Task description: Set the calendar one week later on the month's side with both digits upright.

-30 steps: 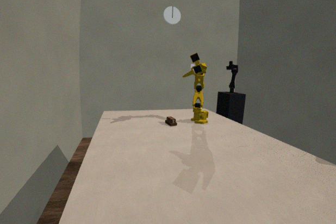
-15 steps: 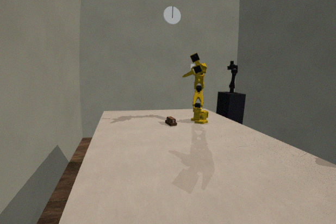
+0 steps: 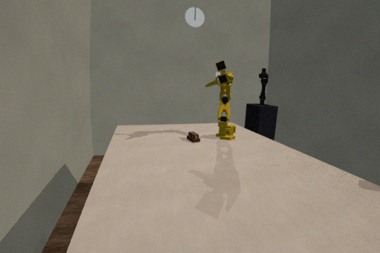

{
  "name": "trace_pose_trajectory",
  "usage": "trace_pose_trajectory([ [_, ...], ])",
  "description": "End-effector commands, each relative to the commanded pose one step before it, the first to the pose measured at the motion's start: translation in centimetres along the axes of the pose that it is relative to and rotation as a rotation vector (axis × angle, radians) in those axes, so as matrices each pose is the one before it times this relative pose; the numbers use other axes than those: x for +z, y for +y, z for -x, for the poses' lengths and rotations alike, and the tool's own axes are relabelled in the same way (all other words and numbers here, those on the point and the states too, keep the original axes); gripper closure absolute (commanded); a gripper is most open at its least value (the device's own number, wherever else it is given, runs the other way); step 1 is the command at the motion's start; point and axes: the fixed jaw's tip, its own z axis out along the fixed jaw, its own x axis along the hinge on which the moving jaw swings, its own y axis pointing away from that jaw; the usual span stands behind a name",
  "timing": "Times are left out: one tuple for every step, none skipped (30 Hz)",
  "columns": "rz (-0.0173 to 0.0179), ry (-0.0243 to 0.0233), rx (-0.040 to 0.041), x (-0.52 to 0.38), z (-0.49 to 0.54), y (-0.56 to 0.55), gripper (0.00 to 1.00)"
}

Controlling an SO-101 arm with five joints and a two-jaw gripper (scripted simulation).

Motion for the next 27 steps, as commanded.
trace_pose_trajectory([
  [-0.02283,0.00118,-0.05199,0.0276,0.010,-0.514,0.02],
  [-0.00530,0.00389,-0.01395,0.0341,-0.089,-0.119,0.03],
  [-0.00557,0.00420,-0.01477,0.0357,-0.097,-0.126,0.03],
  [-0.00581,0.00451,-0.01556,0.0374,-0.103,-0.131,0.03],
  [0.00000,0.00000,0.00000,0.0000,0.000,0.000,0.03],
  [0.00000,0.00000,0.00000,0.0000,0.000,0.000,0.03],
  [-0.00603,0.00486,-0.01636,0.0397,-0.110,-0.137,0.03],
  [-0.00627,0.00518,-0.01717,0.0421,-0.118,-0.142,0.04],
  [-0.00648,0.00559,-0.01796,0.0433,-0.127,-0.148,0.04],
  [-0.00666,0.00595,-0.01875,0.0460,-0.135,-0.152,0.04],
  [-0.00687,0.00632,-0.01954,0.0477,-0.143,-0.157,0.05],
  [-0.00701,0.00675,-0.02037,0.0497,-0.152,-0.161,0.05],
  [-0.00718,0.00718,-0.02113,0.0520,-0.162,-0.166,0.05],
  [-0.00728,0.00760,-0.02190,0.0539,-0.171,-0.169,0.06],
  [-0.00738,0.00808,-0.02267,0.0561,-0.181,-0.172,0.06],
  [-0.00745,0.00853,-0.02344,0.0574,-0.191,-0.175,0.07],
  [-0.00748,0.00900,-0.02422,0.0598,-0.202,-0.177,0.07],
  [-0.00750,0.00950,-0.02490,0.0617,-0.212,-0.178,0.08],
  [-0.00749,0.00999,-0.02565,0.0640,-0.223,-0.179,0.08],
  [-0.00745,0.01048,-0.02637,0.0654,-0.234,-0.180,0.09],
  [-0.00736,0.01102,-0.02704,0.0678,-0.246,-0.180,0.09],
  [0.00000,0.00000,0.00000,0.0000,0.000,0.000,0.09],
  [0.00000,0.00000,0.00000,0.0000,0.000,0.000,0.09],
  [-0.00725,0.01153,-0.02774,0.0692,-0.257,-0.179,0.10],
  [-0.00711,0.01204,-0.02839,0.0710,-0.269,-0.177,0.10],
  [-0.00690,0.01258,-0.02904,0.0730,-0.280,-0.174,0.11],
  [-0.00666,0.01307,-0.02965,0.0742,-0.292,-0.172,0.11],
])
